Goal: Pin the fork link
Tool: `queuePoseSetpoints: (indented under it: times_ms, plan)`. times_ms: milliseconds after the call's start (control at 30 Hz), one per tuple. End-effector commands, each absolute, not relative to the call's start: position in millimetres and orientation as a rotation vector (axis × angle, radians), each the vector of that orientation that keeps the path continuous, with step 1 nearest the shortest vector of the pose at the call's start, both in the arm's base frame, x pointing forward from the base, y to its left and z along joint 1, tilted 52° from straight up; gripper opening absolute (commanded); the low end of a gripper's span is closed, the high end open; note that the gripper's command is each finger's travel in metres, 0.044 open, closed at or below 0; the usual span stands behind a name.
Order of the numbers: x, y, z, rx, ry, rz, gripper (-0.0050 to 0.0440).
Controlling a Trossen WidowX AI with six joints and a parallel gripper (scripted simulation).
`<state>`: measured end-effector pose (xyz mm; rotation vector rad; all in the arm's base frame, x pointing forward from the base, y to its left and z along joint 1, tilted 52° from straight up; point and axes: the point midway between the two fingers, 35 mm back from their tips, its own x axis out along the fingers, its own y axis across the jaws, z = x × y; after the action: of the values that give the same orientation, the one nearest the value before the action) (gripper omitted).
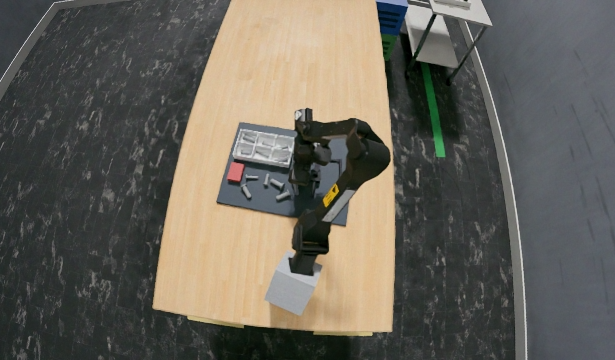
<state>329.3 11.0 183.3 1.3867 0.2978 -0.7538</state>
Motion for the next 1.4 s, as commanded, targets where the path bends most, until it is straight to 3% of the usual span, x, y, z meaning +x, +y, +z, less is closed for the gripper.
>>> queuePoseSetpoints:
  times_ms: [0,1367]
  plan:
    - [330.5,11.6,190.0,1.4,0.284,-0.743,-0.005]
    - [339.4,11.5,184.3,1.363,0.213,-0.8,-0.005]
